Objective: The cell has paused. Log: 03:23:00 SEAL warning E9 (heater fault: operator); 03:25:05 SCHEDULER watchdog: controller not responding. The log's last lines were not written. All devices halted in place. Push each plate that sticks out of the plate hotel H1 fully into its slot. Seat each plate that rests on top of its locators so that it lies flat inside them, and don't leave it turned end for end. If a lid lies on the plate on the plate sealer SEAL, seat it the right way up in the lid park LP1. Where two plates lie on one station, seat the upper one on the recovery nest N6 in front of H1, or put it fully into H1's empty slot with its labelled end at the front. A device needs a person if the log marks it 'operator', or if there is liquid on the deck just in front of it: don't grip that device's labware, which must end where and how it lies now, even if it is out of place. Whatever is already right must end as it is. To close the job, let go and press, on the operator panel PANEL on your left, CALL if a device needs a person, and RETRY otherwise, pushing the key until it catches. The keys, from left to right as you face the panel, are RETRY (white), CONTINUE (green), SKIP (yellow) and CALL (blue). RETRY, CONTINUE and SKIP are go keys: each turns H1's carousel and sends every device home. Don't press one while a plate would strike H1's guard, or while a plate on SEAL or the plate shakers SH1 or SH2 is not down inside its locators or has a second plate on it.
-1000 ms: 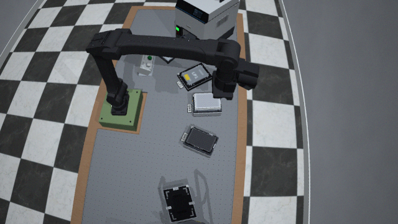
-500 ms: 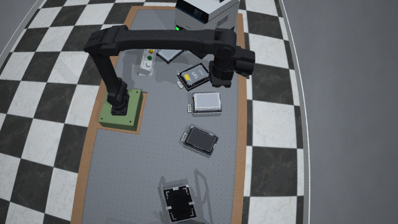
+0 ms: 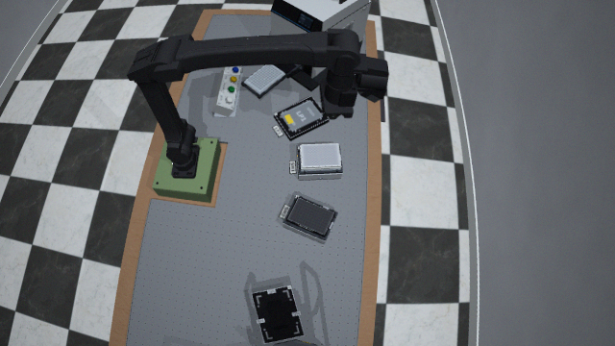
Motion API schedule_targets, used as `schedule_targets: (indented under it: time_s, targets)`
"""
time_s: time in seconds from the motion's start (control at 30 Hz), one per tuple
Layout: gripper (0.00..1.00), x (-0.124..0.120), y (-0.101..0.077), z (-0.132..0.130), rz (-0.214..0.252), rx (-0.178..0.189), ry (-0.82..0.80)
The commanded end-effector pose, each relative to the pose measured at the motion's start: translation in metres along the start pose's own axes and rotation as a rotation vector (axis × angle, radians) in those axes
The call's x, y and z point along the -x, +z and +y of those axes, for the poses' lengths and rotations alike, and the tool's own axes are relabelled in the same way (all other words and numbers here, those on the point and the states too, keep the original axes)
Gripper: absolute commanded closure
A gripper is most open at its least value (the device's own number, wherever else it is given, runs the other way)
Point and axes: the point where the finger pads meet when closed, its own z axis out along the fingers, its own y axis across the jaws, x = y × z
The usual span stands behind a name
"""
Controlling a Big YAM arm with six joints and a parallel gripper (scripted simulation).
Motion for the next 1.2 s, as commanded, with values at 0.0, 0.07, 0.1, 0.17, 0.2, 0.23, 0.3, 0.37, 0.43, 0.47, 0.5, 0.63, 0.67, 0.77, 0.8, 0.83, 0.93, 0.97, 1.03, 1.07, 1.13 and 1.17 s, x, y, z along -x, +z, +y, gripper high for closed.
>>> schedule_targets:
  time_s: [0.0, 0.07, 0.1, 0.17, 0.2, 0.23, 0.3, 0.37, 0.43, 0.47, 0.5, 0.63, 0.67, 0.77, 0.8, 0.83, 0.93, 0.97, 1.03, 1.07, 1.13, 1.17]
  targets:
    - [1.0, -0.001, -0.009, 0.013, -0.038, -0.002, 0.016]
    - [1.0, -0.001, -0.009, 0.02, -0.038, -0.001, 0.016]
    - [1.0, -0.001, -0.009, 0.023, -0.038, -0.001, 0.016]
    - [1.0, -0.002, -0.009, 0.03, -0.038, 0.0, 0.016]
    - [1.0, -0.002, -0.009, 0.033, -0.038, 0.0, 0.016]
    - [1.0, -0.002, -0.009, 0.037, -0.038, 0.0, 0.016]
    - [1.0, -0.003, -0.009, 0.043, -0.038, 0.0, 0.016]
    - [1.0, -0.003, -0.009, 0.049, -0.038, 0.001, 0.016]
    - [1.0, -0.003, -0.009, 0.049, -0.038, 0.001, 0.016]
    - [1.0, -0.001, -0.004, 0.044, -0.026, 0.0, 0.017]
    - [1.0, -0.001, -0.003, 0.038, -0.024, 0.0, 0.03]
    - [1.0, 0.003, -0.012, 0.044, -0.037, 0.0, 0.007]
    - [1.0, 0.003, -0.012, 0.044, -0.037, 0.0, 0.007]
    - [1.0, 0.003, -0.012, 0.044, -0.037, 0.0, 0.007]
    - [1.0, 0.003, -0.012, 0.044, -0.037, 0.0, 0.007]
    - [1.0, 0.003, -0.012, 0.044, -0.037, 0.0, 0.007]
    - [0.0, -0.002, -0.001, 0.041, -0.032, 0.0, 0.023]
    - [0.0, -0.002, -0.001, 0.041, -0.032, 0.0, 0.023]
    - [0.0, -0.001, 0.005, 0.042, -0.029, 0.0, 0.02]
    - [0.0, -0.002, 0.008, 0.042, -0.034, 0.0, 0.019]
    - [0.0, -0.001, 0.021, 0.042, -0.027, 0.0, 0.02]
    - [0.0, 0.0, 0.028, 0.042, -0.023, 0.0, 0.02]
